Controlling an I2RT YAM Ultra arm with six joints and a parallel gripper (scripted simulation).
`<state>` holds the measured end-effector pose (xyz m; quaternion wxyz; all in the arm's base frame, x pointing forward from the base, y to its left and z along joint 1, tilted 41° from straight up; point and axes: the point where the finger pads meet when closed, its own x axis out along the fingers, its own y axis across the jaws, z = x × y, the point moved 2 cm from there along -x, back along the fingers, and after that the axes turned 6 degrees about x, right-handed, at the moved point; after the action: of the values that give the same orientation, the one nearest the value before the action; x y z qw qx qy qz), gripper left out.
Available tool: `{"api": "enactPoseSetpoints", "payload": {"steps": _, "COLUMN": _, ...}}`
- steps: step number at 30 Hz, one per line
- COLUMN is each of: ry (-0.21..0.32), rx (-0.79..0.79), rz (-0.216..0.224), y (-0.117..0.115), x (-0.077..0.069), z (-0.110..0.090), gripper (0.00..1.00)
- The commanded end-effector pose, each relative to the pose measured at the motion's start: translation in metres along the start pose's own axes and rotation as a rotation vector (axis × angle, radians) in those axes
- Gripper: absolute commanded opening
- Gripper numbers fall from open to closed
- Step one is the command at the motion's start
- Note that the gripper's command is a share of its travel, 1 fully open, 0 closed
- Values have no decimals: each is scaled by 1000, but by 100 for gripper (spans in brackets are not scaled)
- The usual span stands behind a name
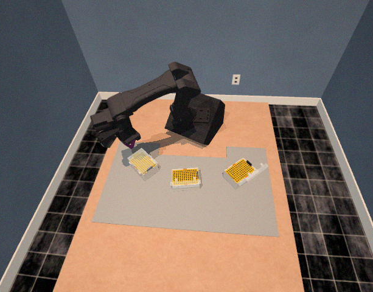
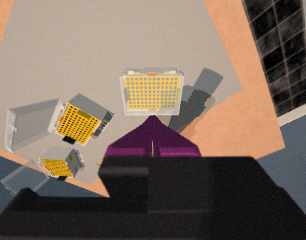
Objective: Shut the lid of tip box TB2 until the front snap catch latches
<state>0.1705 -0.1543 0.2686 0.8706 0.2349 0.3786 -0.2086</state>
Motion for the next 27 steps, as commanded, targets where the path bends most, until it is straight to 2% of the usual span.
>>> {"api": "enactPoseSetpoints", "payload": {"steps": 1, "ry": -9, "rx": -5, "rz": 1, "y": 1, "x": -3, "z": 1, "gripper": 0}}
{"api": "enactPoseSetpoints", "payload": {"steps": 11, "ry": -9, "rx": -5, "rz": 1, "y": 1, "x": -3, "z": 1, "gripper": 0}}
{"api": "enactPoseSetpoints", "payload": {"steps": 27, "ry": -9, "rx": -5, "rz": 2, "y": -1, "x": 27, "z": -21, "gripper": 0}}
